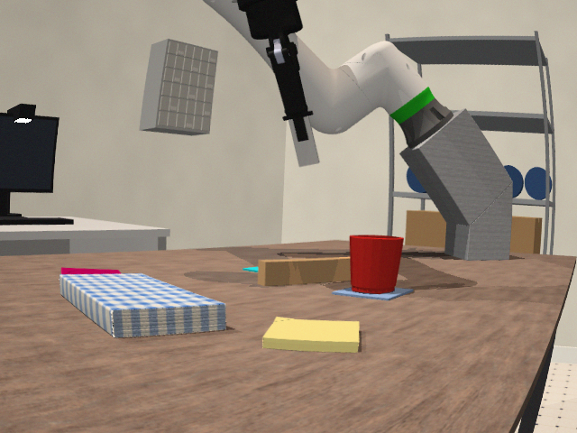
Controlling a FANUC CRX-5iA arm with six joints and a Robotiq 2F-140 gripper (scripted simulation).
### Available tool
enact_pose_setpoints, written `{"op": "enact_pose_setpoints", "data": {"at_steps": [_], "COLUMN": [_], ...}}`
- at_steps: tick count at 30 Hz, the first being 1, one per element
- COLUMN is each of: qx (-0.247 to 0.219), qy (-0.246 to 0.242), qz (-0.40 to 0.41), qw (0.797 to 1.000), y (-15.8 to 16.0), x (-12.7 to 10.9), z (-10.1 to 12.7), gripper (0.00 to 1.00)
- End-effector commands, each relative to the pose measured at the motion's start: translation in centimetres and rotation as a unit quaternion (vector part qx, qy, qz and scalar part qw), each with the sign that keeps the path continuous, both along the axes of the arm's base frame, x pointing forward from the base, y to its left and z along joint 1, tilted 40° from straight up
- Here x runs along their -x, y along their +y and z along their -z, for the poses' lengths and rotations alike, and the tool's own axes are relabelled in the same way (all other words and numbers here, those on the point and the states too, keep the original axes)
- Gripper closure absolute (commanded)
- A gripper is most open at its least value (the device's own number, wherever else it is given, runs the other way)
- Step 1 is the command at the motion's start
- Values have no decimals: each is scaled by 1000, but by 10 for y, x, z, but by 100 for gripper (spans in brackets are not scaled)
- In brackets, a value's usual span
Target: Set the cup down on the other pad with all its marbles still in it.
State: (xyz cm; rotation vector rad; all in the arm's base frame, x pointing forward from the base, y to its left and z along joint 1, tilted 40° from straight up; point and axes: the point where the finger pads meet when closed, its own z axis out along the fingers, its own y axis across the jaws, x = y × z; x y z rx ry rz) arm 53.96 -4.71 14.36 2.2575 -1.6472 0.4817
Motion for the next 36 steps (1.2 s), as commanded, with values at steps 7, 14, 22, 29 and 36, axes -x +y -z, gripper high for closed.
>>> {"op": "enact_pose_setpoints", "data": {"at_steps": [7,14,22,29,36], "qx": [28,33,32,24,12], "qy": [-82,-137,-170,-225,-265], "qz": [93,146,176,224,259], "qw": [992,979,969,948,929], "y": [2,8,12,22,32], "x": [-8,-13,-15,-17,-17], "z": [22,38,48,67,82], "gripper": [100,100,100,100,100]}}
